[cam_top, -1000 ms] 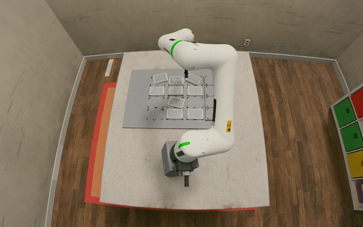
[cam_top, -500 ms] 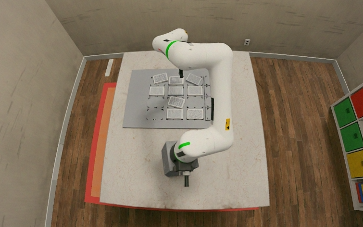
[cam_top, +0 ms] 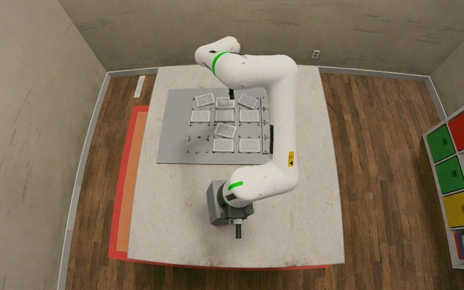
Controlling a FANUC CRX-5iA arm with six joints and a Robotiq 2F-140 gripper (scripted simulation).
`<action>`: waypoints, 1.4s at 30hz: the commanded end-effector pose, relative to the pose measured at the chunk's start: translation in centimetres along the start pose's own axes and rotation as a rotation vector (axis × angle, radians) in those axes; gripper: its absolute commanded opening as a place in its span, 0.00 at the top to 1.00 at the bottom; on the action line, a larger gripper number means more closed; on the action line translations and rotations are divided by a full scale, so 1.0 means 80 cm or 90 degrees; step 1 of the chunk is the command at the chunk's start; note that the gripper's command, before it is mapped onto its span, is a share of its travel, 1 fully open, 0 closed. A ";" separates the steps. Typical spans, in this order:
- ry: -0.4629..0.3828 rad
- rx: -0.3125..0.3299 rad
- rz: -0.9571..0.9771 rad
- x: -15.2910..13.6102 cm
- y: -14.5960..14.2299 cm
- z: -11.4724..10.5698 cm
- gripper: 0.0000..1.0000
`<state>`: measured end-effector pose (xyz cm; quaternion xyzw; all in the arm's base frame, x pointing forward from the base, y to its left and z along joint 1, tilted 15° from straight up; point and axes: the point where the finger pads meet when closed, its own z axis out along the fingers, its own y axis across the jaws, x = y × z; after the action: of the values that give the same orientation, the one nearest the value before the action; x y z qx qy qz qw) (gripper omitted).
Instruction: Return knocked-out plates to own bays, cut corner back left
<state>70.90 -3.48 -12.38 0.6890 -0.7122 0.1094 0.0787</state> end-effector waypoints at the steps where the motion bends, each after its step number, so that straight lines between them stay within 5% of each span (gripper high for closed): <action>1: 0.000 0.001 0.000 0.000 -0.001 -0.002 0.00; 24: 0.000 0.001 0.000 0.000 -0.001 -0.002 0.00; 42: 0.000 0.001 0.000 -0.080 -0.001 -0.002 0.00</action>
<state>71.12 2.15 -13.92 0.6890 -0.7121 0.1094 0.0787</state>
